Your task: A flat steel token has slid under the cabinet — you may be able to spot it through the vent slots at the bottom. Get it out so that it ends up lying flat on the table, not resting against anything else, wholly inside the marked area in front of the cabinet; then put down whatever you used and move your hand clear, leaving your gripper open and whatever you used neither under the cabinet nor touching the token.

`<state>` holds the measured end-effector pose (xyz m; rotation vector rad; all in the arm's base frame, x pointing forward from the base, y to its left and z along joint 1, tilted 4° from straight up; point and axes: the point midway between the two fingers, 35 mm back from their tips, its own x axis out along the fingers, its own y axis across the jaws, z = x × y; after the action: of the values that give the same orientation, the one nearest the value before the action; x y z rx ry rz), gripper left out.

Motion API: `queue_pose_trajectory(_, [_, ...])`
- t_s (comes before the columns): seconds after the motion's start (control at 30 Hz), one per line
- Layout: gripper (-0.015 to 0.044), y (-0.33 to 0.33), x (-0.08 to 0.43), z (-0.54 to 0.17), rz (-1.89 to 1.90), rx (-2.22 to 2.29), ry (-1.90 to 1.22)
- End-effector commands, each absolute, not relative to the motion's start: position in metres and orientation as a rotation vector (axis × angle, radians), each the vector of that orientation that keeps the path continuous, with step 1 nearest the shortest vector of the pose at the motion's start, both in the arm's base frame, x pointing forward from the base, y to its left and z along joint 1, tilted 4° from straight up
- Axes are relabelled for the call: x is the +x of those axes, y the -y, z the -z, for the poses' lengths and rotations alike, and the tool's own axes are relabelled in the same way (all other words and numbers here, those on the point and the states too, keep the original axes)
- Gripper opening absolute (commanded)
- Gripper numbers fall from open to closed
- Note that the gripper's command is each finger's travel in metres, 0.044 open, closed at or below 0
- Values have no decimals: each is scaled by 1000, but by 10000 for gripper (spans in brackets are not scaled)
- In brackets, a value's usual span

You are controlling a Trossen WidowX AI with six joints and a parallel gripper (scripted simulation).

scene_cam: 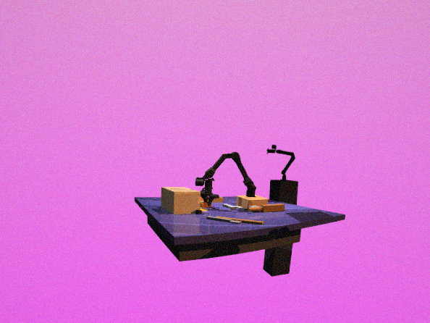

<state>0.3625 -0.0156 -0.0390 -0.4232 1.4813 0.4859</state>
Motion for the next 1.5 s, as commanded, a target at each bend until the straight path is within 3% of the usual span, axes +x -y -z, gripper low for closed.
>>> queue_pose_trajectory(0.0, [0,14,359,40,-496,-416,-1481])
queue_pose_trajectory(1.47, [0,52,311,44,-494,-417,-1486])
